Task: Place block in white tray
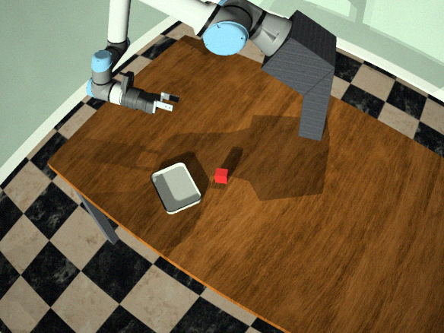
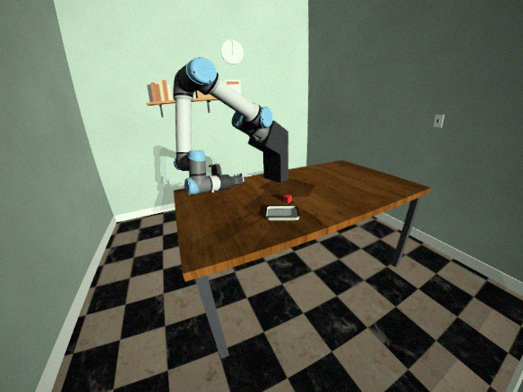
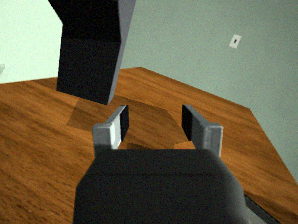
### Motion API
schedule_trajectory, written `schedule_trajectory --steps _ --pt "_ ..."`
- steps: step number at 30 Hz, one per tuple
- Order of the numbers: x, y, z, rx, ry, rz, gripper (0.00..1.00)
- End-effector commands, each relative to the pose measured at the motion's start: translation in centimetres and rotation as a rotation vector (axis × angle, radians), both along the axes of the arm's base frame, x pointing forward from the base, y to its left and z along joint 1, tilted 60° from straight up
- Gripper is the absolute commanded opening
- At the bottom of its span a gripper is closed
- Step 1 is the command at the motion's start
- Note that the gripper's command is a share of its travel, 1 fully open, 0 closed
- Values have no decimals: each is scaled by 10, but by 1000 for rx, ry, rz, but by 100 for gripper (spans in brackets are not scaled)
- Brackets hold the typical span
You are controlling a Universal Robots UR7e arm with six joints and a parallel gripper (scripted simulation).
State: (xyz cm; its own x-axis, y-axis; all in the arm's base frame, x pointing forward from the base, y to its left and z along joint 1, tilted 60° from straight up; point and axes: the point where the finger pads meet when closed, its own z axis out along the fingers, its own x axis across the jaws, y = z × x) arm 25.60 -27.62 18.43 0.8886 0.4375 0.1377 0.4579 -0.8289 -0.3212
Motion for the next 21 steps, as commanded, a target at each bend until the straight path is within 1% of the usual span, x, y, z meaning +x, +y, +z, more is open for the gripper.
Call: schedule_trajectory --steps 1,6,11,13,17,21 --pt "32 26 -1 -46 -11 139 100" --pt "65 62 -2 -98 -33 311 100" --pt "94 104 -2 -150 -63 485 100" --pt "94 104 -2 -150 -63 485 100" --pt "113 141 -2 -189 -92 626 100" --pt "129 181 -1 -227 -126 766 100"
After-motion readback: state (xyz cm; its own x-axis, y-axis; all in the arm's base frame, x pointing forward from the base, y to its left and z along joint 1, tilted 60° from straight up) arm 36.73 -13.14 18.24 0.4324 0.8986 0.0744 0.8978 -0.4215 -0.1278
